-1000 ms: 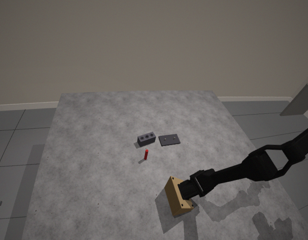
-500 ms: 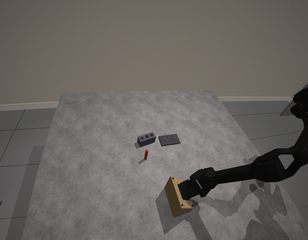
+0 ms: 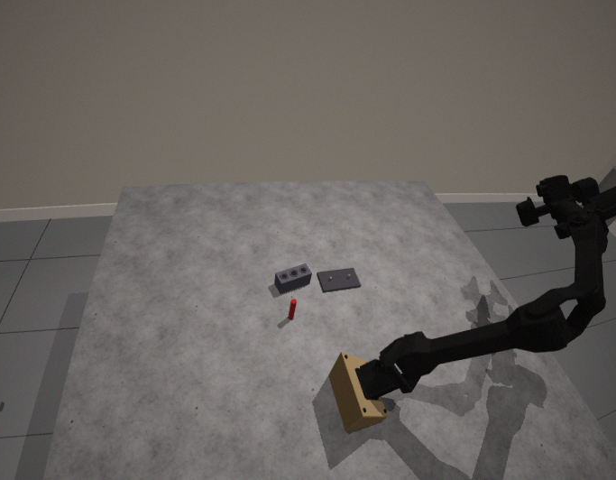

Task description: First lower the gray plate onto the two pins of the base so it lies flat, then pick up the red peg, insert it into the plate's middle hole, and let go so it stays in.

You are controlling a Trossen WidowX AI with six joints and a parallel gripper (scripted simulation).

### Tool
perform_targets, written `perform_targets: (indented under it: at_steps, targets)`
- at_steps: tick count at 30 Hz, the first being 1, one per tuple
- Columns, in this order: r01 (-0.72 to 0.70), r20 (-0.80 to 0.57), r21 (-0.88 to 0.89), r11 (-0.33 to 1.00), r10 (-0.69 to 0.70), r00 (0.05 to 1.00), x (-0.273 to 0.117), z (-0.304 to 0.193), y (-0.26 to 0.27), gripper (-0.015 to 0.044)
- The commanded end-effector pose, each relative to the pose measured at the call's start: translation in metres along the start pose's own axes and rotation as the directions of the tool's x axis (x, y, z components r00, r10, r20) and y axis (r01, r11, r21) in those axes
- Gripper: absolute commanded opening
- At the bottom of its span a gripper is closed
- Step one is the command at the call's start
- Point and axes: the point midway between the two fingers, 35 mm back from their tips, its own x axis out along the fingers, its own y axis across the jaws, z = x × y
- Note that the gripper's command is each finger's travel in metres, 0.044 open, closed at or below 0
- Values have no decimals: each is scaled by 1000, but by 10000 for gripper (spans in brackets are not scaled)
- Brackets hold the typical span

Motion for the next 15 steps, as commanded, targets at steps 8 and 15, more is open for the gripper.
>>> perform_targets:
  at_steps: [8,15]
  targets:
    - [-352,36,562,748,403,914,61,42,144,440]
    - [-405,52,833,378,675,736,66,97,259,440]
